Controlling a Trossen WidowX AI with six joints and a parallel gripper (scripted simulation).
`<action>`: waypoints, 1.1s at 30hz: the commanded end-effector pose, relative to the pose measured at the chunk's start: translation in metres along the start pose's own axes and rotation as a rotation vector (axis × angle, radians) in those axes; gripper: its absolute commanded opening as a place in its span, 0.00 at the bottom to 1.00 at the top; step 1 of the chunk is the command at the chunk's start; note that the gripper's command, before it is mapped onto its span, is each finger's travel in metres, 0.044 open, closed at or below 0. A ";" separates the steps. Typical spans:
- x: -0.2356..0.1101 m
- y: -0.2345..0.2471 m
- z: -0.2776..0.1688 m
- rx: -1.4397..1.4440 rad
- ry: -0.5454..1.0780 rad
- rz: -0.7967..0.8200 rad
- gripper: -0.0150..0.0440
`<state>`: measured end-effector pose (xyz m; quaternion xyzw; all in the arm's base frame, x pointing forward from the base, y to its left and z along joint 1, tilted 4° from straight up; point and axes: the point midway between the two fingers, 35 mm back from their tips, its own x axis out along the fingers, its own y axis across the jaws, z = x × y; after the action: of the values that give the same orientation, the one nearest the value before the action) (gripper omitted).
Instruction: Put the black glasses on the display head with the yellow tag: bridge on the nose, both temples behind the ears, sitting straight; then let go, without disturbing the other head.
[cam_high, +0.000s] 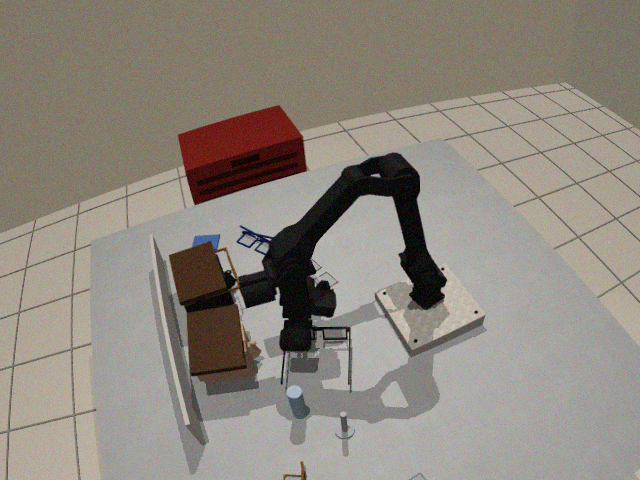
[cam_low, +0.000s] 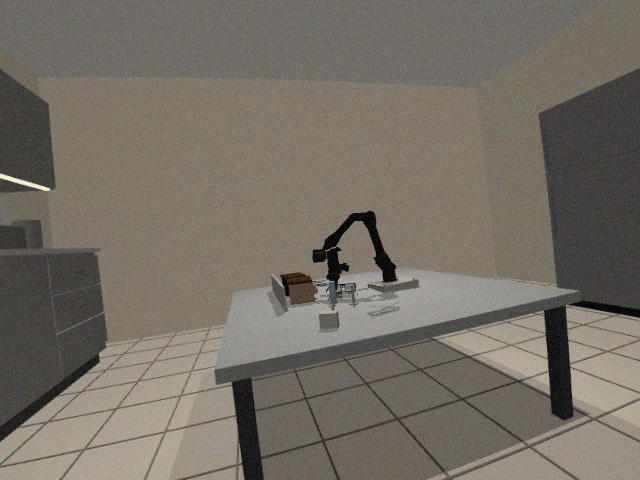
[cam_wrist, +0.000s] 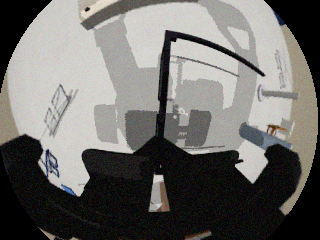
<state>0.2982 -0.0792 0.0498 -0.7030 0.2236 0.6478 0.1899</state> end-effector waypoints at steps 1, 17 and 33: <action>0.004 0.000 0.001 -0.005 -0.004 -0.003 0.25; -0.001 -0.002 0.000 -0.001 -0.001 -0.001 0.44; -0.008 -0.012 0.001 -0.005 -0.004 -0.004 0.44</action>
<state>0.3008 -0.0693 0.0542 -0.7011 0.2204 0.6516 0.1879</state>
